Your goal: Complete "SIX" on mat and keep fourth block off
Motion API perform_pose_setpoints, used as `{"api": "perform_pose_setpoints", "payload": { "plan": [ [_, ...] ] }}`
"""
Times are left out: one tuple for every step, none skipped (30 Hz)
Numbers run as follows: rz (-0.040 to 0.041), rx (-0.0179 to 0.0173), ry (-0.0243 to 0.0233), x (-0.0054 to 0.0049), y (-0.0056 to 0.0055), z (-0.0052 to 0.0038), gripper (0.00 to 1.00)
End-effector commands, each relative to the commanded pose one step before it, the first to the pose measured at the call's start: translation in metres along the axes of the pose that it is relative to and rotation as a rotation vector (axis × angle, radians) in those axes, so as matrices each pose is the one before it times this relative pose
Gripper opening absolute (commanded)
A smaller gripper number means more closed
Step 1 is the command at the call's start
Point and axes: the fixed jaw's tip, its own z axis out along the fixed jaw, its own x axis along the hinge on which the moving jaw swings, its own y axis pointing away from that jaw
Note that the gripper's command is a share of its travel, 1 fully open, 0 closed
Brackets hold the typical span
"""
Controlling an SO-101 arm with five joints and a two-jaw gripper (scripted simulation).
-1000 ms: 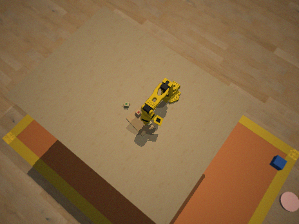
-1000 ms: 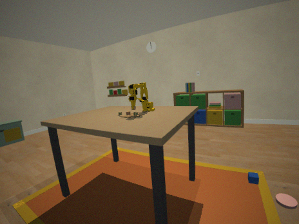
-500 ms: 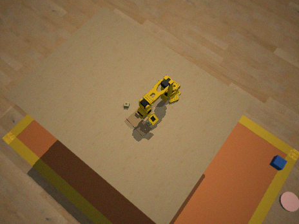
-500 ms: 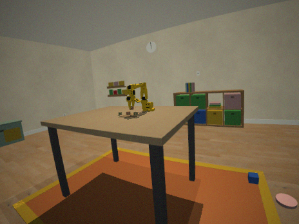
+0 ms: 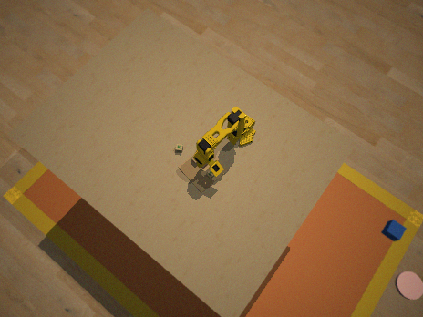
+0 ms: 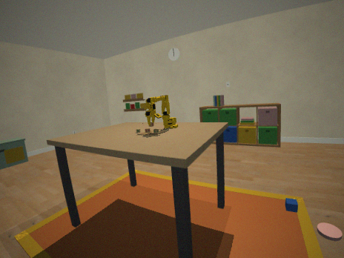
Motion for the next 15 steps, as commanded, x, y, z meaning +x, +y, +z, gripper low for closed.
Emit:
{"api": "perform_pose_setpoints", "payload": {
  "plan": [
    [0.00817, 0.06603, -0.00108, 0.00061, -0.00647, -0.009183, 0.00],
    [0.00000, 0.00000, 0.00000, 0.00000, 0.00000, 0.000000, 0.00],
    [0.00000, 0.00000, 0.00000, 0.00000, 0.00000, 0.000000, 0.00],
    [0.01569, 0.00147, 0.00049, 0.00144, -0.00007, 0.000756, 0.00],
    [0.00000, 0.00000, 0.00000, 0.00000, 0.00000, 0.000000, 0.00],
    [0.00000, 0.00000, 0.00000, 0.00000, 0.00000, 0.000000, 0.00],
    [0.00000, 0.00000, 0.00000, 0.00000, 0.00000, 0.000000, 0.00],
    [0.00000, 0.00000, 0.00000, 0.00000, 0.00000, 0.000000, 0.00],
    [0.00000, 0.00000, 0.00000, 0.00000, 0.00000, 0.000000, 0.00],
    [0.00000, 0.00000, 0.00000, 0.00000, 0.00000, 0.000000, 0.00],
    [0.00000, 0.00000, 0.00000, 0.00000, 0.00000, 0.000000, 0.00],
    [0.00000, 0.00000, 0.00000, 0.00000, 0.00000, 0.000000, 0.00],
    [0.00000, 0.00000, 0.00000, 0.00000, 0.00000, 0.000000, 0.00],
    [0.00000, 0.00000, 0.00000, 0.00000, 0.00000, 0.000000, 0.00],
    [0.00000, 0.00000, 0.00000, 0.00000, 0.00000, 0.000000, 0.00]
  ]
}}
